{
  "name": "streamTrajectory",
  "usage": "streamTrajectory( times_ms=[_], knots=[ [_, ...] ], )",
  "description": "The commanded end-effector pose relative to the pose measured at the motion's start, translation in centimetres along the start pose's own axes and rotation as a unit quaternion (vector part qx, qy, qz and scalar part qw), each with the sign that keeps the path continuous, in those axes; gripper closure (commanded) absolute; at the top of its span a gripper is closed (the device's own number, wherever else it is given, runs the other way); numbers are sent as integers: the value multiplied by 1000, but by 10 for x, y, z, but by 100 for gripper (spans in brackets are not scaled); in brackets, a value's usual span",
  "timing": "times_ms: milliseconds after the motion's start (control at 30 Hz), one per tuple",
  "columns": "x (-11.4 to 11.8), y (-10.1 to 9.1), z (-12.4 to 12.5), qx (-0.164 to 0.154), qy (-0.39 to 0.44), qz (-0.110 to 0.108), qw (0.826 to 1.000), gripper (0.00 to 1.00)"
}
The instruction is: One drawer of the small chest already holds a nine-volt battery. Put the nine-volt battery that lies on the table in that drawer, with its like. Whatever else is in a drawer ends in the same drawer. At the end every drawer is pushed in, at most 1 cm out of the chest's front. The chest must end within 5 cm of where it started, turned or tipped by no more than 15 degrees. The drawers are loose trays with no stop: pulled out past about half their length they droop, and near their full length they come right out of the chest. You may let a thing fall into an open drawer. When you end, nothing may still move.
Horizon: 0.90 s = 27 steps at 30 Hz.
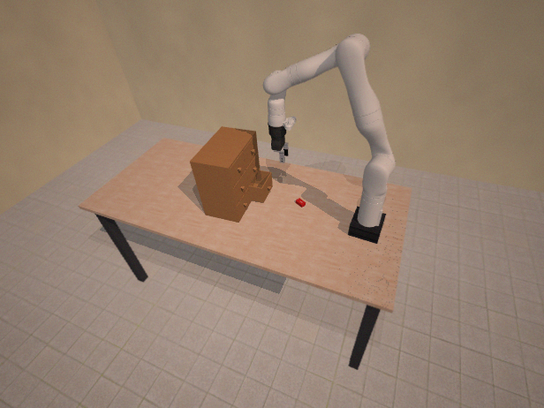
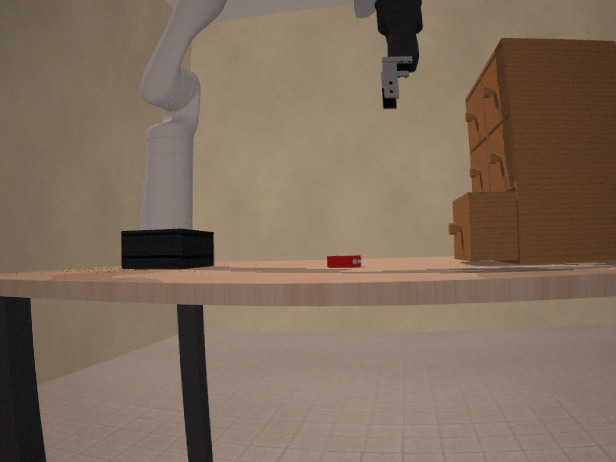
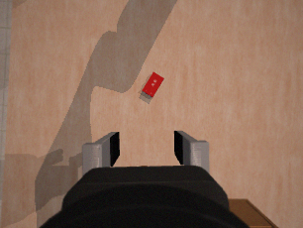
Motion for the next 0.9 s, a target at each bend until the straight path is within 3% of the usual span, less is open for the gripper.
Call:
streamTrajectory(
  times_ms=[0,867],
  knots=[
    [0,-1,0,-1,-1,0,1000,0],
    [1,4,-4,-2,-66,3,998,0]
  ],
)
Point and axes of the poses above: the point where the finger pads meet when closed, its own y axis out along the fingers, its own x axis across the jaws, z = x × y, the point moved 7 cm from there along -y, back along the fingers, and after that the axes turned 10 degrees about y, right-handed, at the moved point
